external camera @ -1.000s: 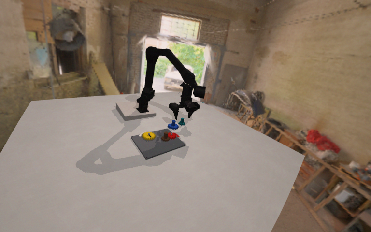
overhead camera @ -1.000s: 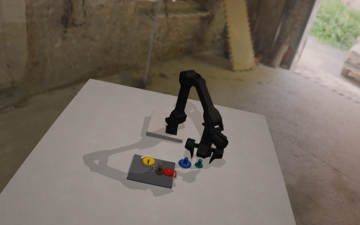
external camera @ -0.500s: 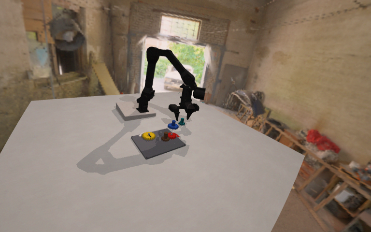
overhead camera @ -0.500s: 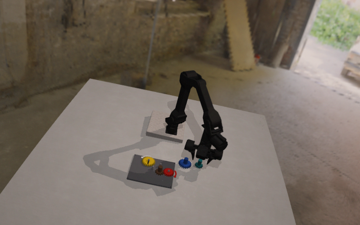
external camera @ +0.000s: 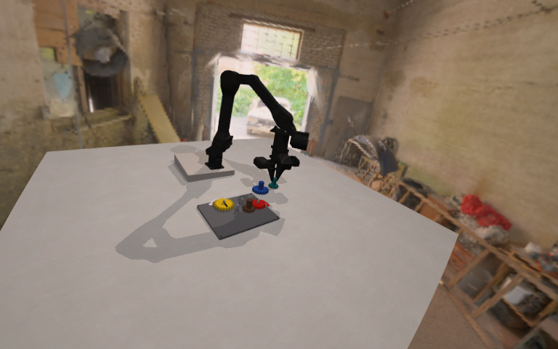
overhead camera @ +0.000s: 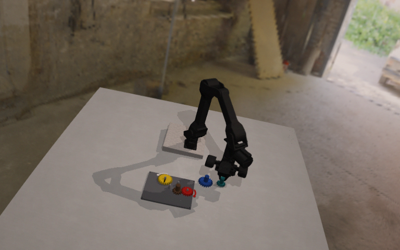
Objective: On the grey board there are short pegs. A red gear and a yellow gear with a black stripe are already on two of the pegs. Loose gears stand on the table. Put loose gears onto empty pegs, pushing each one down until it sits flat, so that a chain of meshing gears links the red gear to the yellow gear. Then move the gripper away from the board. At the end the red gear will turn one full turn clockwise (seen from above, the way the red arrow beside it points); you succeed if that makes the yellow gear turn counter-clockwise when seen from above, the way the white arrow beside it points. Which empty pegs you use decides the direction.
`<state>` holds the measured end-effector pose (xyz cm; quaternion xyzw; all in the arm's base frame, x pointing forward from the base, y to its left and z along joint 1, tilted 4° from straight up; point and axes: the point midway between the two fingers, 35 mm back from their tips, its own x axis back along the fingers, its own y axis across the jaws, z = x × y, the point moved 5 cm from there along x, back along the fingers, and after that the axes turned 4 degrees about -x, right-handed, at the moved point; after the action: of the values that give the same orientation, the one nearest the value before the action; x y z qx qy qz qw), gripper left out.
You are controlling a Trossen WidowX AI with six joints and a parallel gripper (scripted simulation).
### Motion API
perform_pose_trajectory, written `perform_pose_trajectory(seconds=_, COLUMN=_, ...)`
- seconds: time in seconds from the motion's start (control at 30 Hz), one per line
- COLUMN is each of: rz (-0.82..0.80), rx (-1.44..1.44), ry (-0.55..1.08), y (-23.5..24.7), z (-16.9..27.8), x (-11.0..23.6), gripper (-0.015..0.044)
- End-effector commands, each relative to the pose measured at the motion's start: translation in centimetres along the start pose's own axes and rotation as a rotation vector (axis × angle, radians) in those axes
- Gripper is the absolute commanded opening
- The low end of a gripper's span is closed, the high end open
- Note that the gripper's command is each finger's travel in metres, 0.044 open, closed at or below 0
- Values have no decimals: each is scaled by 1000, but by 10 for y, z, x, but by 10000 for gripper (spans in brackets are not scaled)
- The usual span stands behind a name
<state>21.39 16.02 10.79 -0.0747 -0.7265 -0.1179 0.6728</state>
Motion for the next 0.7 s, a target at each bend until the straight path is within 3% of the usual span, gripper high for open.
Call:
perform_pose_trajectory(seconds=0.0, rz=2, rx=-3, ry=-3, y=0, z=0, x=0, gripper=0)
perform_pose_trajectory(seconds=0.67, rz=0, rx=-5, ry=-7, y=6, z=-6, x=32, gripper=0)
